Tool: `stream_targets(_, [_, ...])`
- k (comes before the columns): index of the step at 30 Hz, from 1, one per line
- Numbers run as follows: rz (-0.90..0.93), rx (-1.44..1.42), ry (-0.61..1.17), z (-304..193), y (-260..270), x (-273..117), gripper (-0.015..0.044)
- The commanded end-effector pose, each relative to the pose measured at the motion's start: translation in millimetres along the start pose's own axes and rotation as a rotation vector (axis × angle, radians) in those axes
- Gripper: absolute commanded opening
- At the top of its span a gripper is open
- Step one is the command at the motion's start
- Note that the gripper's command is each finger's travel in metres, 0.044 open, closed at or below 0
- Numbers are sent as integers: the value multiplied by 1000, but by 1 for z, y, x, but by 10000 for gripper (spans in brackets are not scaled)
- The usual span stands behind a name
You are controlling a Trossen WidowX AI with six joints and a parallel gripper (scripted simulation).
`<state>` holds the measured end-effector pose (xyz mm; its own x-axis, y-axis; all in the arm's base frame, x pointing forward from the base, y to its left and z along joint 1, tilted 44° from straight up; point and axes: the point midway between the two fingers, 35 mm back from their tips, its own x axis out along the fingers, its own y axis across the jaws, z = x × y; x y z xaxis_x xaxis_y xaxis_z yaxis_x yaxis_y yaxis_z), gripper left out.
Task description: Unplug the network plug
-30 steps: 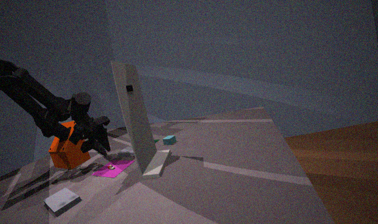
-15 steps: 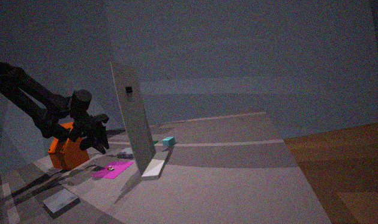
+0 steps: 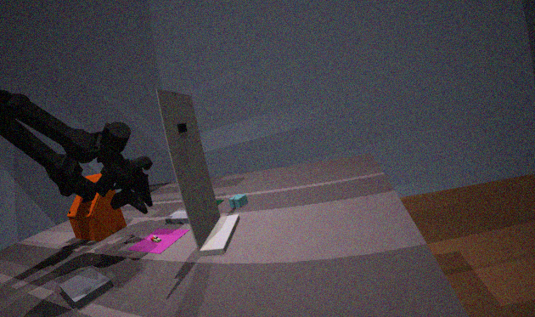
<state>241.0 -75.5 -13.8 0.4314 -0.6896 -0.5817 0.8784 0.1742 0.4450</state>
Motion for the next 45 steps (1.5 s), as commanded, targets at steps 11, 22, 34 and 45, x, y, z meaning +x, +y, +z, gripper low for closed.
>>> stream_targets(11, [11,9,-5,1,11,-12,156])
stream_targets(22, [14,8,-7,3,15,-22,156])
stream_targets(34, [19,6,-11,5,20,-34,156])
stream_targets(45, [8,-2,-5,3,25,-44,156])
